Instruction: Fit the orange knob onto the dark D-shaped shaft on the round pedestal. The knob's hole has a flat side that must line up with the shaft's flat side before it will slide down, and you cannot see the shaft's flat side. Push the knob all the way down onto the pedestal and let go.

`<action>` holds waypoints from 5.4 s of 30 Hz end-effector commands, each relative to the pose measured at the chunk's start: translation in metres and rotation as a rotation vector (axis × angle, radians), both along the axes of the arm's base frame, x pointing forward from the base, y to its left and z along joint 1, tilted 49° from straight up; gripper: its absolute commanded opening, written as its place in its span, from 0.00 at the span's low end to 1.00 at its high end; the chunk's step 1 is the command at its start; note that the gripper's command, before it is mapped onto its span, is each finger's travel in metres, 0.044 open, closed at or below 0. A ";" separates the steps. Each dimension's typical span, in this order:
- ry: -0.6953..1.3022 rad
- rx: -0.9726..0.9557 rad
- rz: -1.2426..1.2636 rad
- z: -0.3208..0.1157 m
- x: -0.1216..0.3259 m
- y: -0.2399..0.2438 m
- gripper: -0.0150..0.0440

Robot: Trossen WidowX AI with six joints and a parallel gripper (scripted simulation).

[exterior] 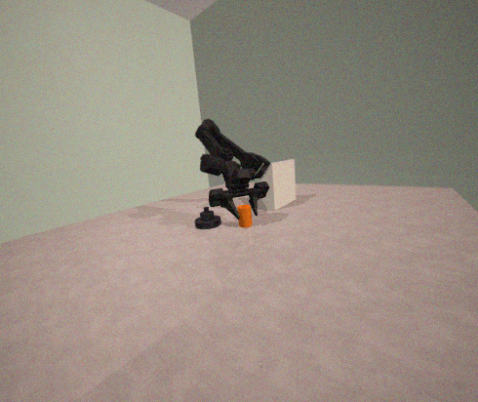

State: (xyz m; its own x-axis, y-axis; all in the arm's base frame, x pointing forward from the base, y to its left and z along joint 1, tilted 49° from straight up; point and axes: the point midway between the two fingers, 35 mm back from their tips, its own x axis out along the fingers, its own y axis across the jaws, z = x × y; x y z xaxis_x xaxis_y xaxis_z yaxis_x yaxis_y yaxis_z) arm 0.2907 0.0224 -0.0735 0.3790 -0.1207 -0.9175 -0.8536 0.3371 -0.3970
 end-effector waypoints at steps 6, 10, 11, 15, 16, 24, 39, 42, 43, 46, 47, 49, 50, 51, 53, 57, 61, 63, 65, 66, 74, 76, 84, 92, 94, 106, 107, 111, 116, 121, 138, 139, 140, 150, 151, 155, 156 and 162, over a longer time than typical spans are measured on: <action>0.000 0.004 0.005 0.000 0.000 0.001 0.69; 0.000 0.004 0.005 0.000 0.000 0.001 0.69; 0.000 0.004 0.005 0.000 0.000 0.001 0.74; 0.000 0.004 0.005 0.000 0.000 0.001 0.92; 0.000 0.004 0.005 0.000 0.000 0.001 0.96; 0.001 0.004 0.004 0.006 0.001 0.009 1.00; 0.150 -0.158 -0.135 0.047 -0.003 0.064 1.00; 0.218 -0.292 -0.211 0.048 -0.005 0.065 1.00; 0.234 -0.341 -0.232 0.050 -0.006 0.066 1.00; 0.264 -0.492 -0.285 0.057 -0.006 0.069 1.00; 0.267 -0.544 -0.298 0.060 -0.005 0.071 1.00; 0.266 -0.639 -0.316 0.067 -0.004 0.074 1.00; 0.264 -0.665 -0.320 0.069 -0.004 0.076 1.00; 0.263 -0.673 -0.321 0.070 -0.003 0.076 1.00; 0.263 -0.673 -0.321 0.070 -0.003 0.076 1.00; 0.263 -0.673 -0.321 0.070 -0.003 0.076 1.00; 0.263 -0.673 -0.321 0.070 -0.003 0.076 1.00; 0.231 -0.658 -0.379 0.070 -0.003 0.076 1.00; 0.141 -0.615 -0.539 0.070 -0.003 0.076 1.00; 0.091 -0.589 -0.625 0.070 -0.003 0.076 1.00; -0.243 -0.396 -1.171 0.070 -0.003 0.076 1.00; -0.243 -0.396 -1.171 0.070 -0.003 0.076 1.00; -0.260 -0.386 -1.196 0.058 -0.003 0.063 1.00; -0.278 -0.376 -1.222 0.040 -0.003 0.042 1.00; -0.278 -0.376 -1.222 0.037 -0.003 0.038 1.00; -0.278 -0.375 -1.222 0.026 -0.001 0.027 1.00; -0.278 -0.375 -1.222 0.025 -0.001 0.026 1.00; -0.278 -0.375 -1.222 0.020 -0.001 0.021 1.00; -0.278 -0.375 -1.221 0.015 0.000 0.015 1.00; -0.278 -0.375 -1.221 0.010 0.000 0.009 1.00; -0.280 -0.378 -1.222 -0.007 -0.002 -0.012 1.00; -0.280 -0.379 -1.222 -0.007 -0.002 -0.013 1.00; -0.280 -0.379 -1.222 -0.007 -0.002 -0.013 1.00; -0.280 -0.379 -1.222 -0.007 -0.002 -0.013 0.56; -0.280 -0.379 -1.222 -0.007 -0.002 -0.013 0.54; -0.280 -0.379 -1.222 -0.007 -0.002 -0.013 0.50; -0.280 -0.379 -1.222 -0.007 -0.002 -0.013 0.45; -0.277 -0.372 -1.221 0.005 0.004 0.008 0.25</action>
